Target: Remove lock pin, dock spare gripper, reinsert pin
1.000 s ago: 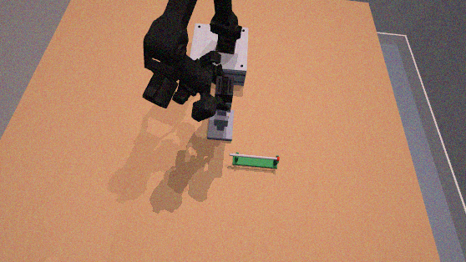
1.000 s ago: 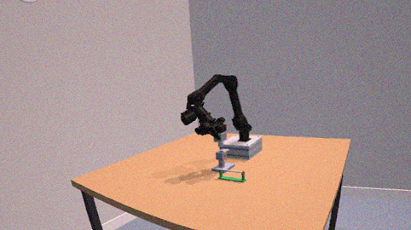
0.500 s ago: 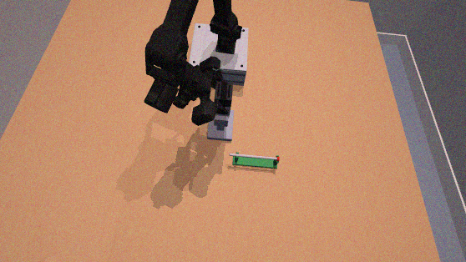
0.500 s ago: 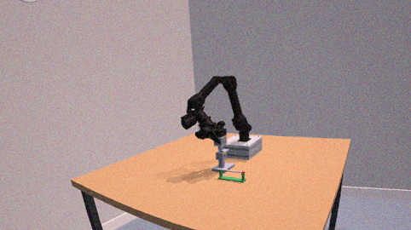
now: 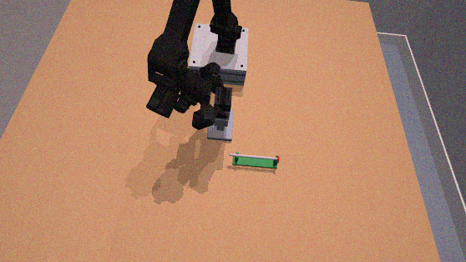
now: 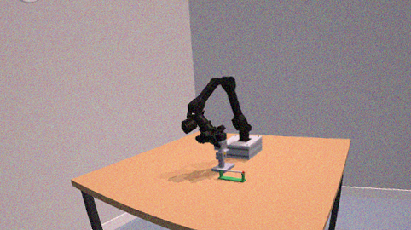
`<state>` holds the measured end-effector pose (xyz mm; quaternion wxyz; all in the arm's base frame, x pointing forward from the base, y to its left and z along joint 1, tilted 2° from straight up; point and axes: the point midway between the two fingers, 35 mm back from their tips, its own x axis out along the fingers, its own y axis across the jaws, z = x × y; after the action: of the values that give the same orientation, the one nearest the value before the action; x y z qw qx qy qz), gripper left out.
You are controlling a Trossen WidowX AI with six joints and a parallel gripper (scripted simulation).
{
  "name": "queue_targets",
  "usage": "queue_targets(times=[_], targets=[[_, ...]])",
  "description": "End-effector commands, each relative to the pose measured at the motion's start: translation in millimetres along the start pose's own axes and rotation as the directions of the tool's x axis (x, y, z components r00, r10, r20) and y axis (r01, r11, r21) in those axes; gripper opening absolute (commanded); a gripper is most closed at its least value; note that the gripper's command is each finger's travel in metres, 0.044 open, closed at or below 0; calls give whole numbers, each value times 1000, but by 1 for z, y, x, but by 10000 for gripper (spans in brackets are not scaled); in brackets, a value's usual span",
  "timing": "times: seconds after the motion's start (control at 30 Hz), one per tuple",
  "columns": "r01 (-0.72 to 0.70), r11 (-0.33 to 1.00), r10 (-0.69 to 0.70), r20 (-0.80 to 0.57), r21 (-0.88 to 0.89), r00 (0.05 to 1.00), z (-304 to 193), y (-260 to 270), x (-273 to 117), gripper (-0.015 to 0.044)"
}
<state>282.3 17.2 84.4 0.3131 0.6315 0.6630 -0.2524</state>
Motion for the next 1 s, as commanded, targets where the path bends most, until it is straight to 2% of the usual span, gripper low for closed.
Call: queue_targets(times=[0.0, 0.73, 0.97], targets=[[-6, 1000, 6, -7, 2, 1000, 3, 1, 4, 0], [-1, 1000, 1, -4, 3, 1000, 11, 0, 11, 0], [-1, 1000, 1, -4, 3, 1000, 11, 0, 11, 184]])
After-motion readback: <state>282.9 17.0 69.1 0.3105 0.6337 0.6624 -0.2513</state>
